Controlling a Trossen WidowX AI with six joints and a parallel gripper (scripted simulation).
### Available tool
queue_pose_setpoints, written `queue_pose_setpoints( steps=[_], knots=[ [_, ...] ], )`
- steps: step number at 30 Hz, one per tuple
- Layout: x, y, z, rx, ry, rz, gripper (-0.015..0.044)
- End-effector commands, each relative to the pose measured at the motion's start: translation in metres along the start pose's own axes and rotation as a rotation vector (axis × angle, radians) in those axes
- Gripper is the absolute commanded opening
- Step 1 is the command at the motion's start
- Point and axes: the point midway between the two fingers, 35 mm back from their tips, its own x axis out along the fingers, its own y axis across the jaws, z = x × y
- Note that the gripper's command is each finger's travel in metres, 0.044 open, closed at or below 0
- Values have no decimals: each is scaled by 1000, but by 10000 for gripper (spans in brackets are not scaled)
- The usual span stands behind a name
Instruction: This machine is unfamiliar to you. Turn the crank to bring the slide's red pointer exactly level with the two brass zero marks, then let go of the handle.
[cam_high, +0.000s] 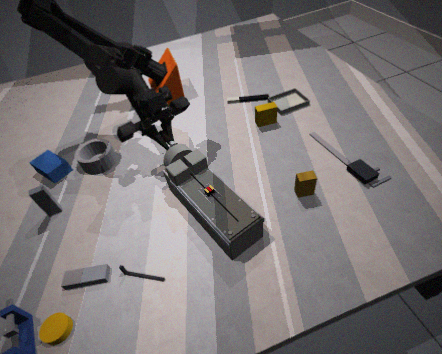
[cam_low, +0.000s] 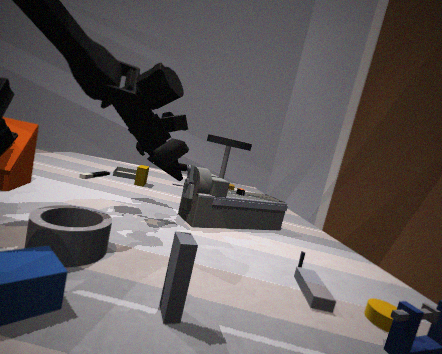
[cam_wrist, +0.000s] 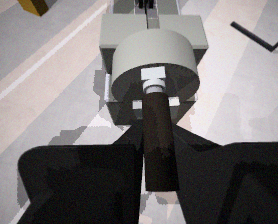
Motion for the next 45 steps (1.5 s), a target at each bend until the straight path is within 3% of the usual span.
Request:
queue_pose_setpoints(
  steps=[1, 33, 45],
  knots=[
    [0, 1, 0, -2, -3, 6, 0],
    [0, 0, 0, 0, 0, 0, 0],
    [0, 0, 0, 0, 0, 0, 315]
  ],
)
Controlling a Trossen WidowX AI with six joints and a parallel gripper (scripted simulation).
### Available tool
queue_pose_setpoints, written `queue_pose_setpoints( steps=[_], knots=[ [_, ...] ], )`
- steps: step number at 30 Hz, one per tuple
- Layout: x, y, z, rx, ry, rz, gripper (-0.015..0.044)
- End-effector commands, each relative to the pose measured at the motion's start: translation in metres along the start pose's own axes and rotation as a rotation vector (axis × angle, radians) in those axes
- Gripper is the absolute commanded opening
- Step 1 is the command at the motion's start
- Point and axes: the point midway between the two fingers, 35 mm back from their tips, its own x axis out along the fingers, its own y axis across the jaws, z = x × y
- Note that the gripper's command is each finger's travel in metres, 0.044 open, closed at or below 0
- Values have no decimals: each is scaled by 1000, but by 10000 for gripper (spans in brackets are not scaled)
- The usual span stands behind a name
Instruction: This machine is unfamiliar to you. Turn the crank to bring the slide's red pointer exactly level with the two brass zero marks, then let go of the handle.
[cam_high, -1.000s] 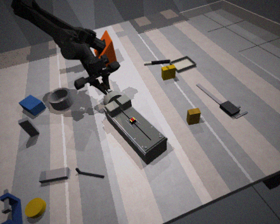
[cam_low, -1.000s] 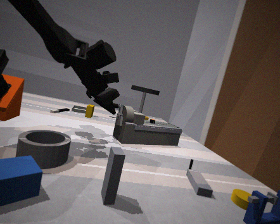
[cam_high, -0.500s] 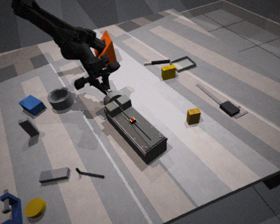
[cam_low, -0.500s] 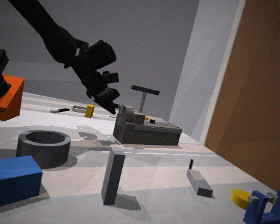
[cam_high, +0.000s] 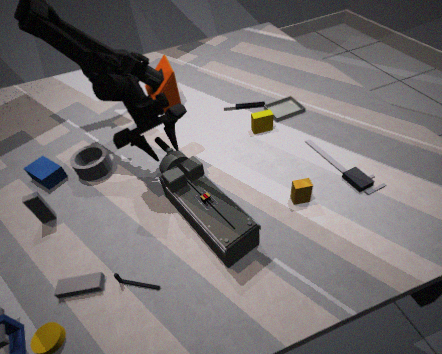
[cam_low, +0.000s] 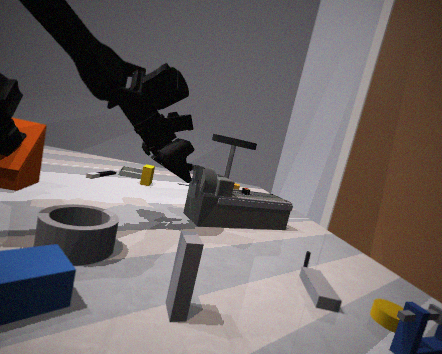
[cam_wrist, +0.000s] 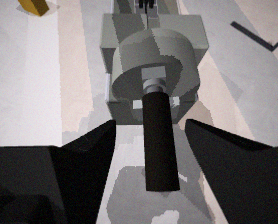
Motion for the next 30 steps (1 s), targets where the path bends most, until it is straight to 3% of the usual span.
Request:
queue_pose_setpoints(
  steps=[1, 5, 26, 30],
  knots=[
    [0, 0, 0, 0, 0, -1, 341],
    [0, 0, 0, 0, 0, -1, 440],
    [-72, 4, 74, -7, -1, 14, 440],
    [-68, 2, 81, 9, 2, 4, 440]
  ],
)
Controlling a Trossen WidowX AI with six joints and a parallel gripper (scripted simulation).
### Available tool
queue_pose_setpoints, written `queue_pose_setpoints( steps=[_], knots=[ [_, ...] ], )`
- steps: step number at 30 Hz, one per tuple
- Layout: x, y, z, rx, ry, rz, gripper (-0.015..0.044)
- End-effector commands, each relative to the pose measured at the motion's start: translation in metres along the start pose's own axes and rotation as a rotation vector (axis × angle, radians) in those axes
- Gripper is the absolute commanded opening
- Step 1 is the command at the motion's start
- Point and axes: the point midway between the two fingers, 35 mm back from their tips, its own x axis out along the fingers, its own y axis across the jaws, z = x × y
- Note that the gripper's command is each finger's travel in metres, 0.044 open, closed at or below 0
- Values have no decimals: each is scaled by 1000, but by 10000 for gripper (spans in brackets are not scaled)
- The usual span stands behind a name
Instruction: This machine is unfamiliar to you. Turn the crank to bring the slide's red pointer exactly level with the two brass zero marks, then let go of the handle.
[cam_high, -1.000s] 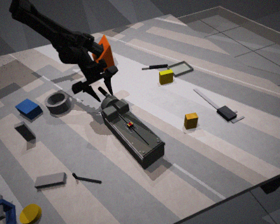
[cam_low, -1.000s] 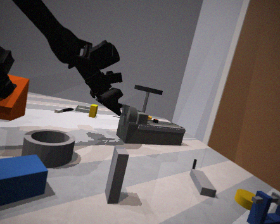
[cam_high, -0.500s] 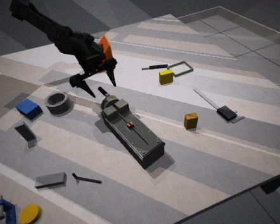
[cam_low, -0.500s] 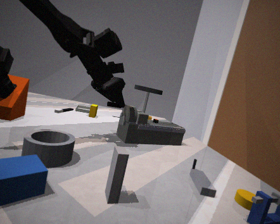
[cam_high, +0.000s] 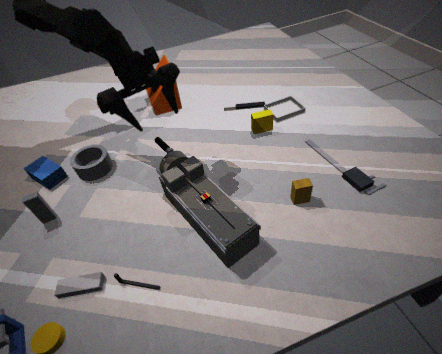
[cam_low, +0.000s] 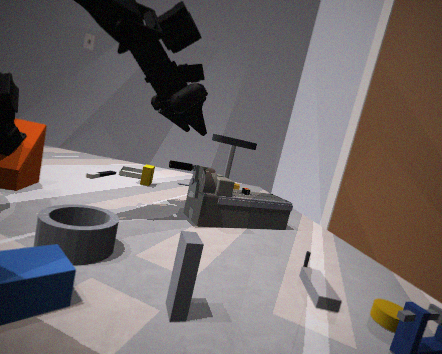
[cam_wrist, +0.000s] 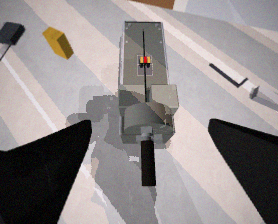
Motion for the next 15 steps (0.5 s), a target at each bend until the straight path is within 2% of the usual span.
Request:
queue_pose_setpoints(
  steps=[1, 15],
  knots=[
    [5, -4, 9, 26, 14, -20, 440],
    [55, -10, 66, 169, 34, -126, 440]
  ],
)
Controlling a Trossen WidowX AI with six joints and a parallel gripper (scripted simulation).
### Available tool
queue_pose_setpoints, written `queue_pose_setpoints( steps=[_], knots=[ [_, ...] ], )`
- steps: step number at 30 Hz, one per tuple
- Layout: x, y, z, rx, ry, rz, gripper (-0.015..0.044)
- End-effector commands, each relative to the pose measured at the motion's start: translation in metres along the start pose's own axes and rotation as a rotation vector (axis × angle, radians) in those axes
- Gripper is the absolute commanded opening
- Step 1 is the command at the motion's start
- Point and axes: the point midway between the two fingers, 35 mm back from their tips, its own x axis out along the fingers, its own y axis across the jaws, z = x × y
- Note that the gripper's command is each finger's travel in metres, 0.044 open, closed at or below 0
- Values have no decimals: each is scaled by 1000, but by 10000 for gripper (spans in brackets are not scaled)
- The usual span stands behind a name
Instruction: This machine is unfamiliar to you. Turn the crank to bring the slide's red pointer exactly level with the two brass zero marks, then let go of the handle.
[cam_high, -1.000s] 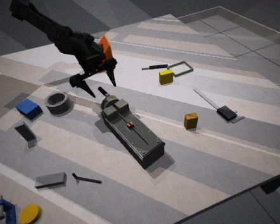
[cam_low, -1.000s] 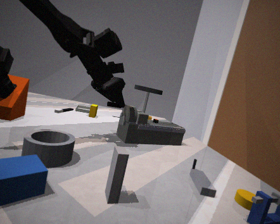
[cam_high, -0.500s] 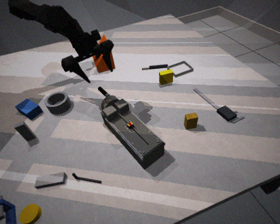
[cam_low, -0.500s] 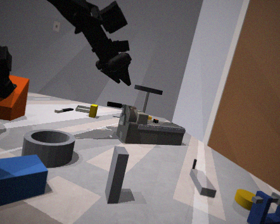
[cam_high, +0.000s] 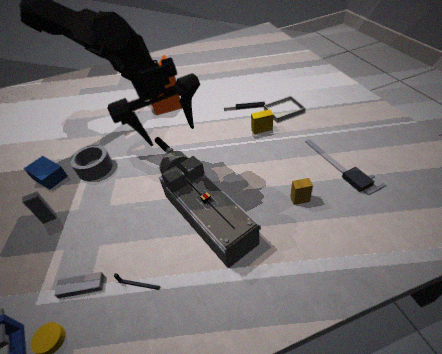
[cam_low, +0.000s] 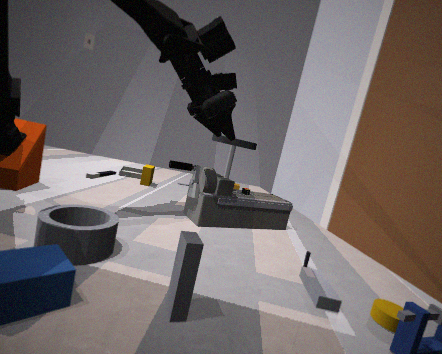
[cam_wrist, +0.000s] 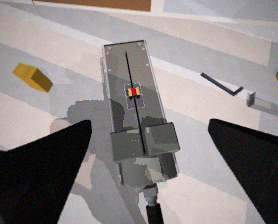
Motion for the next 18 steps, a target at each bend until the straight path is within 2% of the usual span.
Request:
queue_pose_setpoints(
  steps=[1, 10, 18],
  knots=[
    [11, 1, 14, 42, -1, -31, 440],
    [40, 12, 38, 119, 4, -89, 440],
    [77, 11, 6, 119, 4, -90, 440]
  ],
)
